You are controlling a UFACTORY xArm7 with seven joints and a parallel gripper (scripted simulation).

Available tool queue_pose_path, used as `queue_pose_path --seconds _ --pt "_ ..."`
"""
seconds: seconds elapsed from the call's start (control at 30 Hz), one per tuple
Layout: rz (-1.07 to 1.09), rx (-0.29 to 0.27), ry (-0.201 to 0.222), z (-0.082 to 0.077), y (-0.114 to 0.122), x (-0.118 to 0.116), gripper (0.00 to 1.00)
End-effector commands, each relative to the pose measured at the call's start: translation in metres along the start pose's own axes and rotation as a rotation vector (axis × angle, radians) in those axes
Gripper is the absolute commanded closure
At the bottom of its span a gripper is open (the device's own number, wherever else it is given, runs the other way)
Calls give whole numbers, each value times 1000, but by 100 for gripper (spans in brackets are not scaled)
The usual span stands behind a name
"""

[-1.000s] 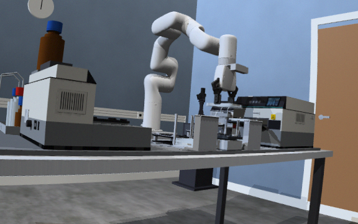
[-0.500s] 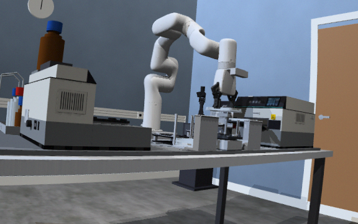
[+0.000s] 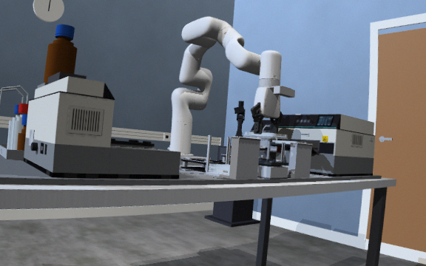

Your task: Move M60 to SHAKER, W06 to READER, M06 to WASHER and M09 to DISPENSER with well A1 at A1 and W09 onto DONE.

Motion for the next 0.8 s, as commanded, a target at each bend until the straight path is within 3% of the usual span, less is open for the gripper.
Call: queue_pose_path --seconds 0.0,0.77 --pt "0 5 0 4 -1 0 100" --pt "0 5 0 30 -2 0 100"
Point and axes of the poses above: the point where the finger pads meet when closed, its own z axis out along the fingers, its own x axis across the jaws, y = z × x, the point moved 1 cm from there along -z, back along the fingers, and after that the axes turned 2 degrees about -z, right-handed, at the moved point
